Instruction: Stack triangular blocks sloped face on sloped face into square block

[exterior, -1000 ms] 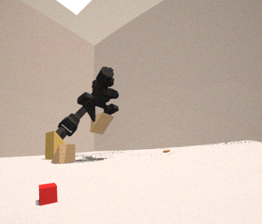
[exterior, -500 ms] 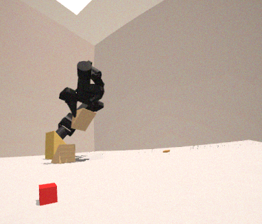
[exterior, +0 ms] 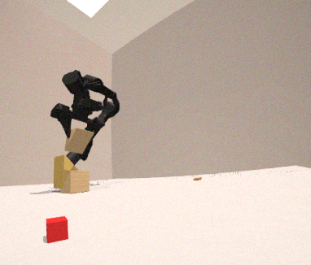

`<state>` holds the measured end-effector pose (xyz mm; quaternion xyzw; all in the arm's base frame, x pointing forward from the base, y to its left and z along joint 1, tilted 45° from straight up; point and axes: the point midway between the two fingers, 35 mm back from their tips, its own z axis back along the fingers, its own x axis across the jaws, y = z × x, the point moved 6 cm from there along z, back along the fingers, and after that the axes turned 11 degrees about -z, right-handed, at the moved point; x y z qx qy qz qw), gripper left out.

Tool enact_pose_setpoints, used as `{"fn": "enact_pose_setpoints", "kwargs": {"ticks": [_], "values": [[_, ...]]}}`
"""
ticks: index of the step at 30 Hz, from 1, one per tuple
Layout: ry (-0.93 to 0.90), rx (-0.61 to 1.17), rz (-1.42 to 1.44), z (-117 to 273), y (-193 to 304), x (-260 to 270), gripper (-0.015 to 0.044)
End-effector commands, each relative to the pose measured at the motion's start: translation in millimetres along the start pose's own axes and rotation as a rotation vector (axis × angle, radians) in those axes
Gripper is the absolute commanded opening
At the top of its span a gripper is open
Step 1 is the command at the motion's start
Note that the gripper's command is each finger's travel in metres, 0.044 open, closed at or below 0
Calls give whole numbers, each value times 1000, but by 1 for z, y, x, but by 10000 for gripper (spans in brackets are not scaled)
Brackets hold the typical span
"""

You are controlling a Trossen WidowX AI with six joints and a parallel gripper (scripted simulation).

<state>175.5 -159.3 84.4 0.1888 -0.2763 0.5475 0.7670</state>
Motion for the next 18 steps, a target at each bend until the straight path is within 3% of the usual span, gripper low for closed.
{"fn": "enact_pose_setpoints", "kwargs": {"ticks": [1, 12, 18], "values": [[-24, 11, 6, 1, 17, -13, 0], [-97, 4, 29, 5, 60, -33, 0], [-100, 3, 31, -2, 60, -34, 0]]}}
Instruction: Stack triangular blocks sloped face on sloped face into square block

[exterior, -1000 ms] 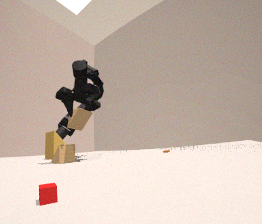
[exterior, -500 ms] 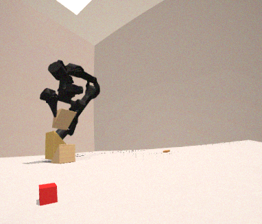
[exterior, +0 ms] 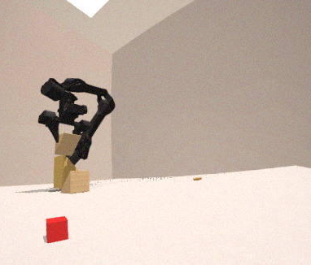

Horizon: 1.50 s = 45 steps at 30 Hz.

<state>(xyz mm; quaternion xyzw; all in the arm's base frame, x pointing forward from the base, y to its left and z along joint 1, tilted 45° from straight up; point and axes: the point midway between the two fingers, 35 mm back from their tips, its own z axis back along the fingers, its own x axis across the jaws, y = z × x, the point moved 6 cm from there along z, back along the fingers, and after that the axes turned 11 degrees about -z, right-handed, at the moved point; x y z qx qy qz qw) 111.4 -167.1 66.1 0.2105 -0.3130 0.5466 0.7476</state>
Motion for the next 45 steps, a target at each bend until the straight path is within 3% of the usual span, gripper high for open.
{"fn": "enact_pose_setpoints", "kwargs": {"ticks": [1, 15, 28, 45], "values": [[-8, 3, 9, -11, 0, -1, 0], [-12, 1, 11, -75, -13, 5, 0], [-14, 0, 12, -104, -19, 4, 0], [-24, 0, 15, -107, -20, 5, 0]]}}
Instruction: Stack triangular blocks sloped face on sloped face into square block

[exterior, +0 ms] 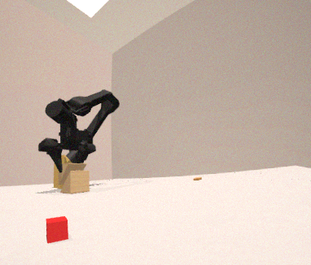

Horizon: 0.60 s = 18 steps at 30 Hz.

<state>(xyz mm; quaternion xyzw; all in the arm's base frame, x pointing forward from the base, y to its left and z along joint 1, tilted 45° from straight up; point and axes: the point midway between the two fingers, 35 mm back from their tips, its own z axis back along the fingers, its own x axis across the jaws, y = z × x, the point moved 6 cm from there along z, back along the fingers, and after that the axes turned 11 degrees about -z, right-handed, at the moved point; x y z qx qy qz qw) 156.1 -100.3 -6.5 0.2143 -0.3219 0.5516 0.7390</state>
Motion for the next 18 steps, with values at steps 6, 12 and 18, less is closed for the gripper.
{"fn": "enact_pose_setpoints", "kwargs": {"ticks": [6, 12, 18], "values": [[-3, -3, -3, 0, -1, 0, 0], [-4, -5, -6, -1, -1, 0, 0], [-5, -5, -7, -1, -1, 0, 0]]}}
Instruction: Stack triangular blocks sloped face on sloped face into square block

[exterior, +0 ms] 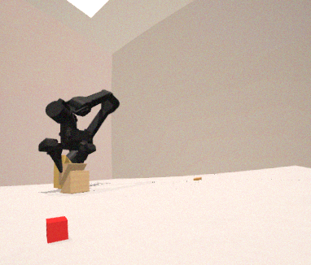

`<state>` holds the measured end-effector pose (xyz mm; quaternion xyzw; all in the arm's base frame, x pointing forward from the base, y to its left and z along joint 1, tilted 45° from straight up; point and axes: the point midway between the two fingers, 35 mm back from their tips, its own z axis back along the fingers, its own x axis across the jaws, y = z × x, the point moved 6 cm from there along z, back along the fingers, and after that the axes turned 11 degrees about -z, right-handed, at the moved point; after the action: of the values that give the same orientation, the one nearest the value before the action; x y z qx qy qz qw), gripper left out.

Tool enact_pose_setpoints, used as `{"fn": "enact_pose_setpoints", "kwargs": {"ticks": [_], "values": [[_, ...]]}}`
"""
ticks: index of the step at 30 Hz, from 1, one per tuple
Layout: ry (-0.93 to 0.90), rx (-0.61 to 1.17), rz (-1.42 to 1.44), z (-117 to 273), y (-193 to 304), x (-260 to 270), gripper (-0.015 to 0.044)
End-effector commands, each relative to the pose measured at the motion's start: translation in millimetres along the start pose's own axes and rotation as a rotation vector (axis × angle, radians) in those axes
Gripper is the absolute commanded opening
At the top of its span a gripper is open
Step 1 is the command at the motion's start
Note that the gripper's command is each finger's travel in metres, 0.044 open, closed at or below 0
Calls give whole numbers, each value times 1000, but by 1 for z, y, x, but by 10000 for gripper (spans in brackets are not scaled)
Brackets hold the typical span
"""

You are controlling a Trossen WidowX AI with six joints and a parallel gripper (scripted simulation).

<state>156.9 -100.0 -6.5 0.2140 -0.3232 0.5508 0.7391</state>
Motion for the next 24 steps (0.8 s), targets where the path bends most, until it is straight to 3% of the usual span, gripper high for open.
{"fn": "enact_pose_setpoints", "kwargs": {"ticks": [1, 24], "values": [[-3, -3, -6, -1, 0, 0, 0], [-3, -4, -7, -15, -4, 1, 0]]}}
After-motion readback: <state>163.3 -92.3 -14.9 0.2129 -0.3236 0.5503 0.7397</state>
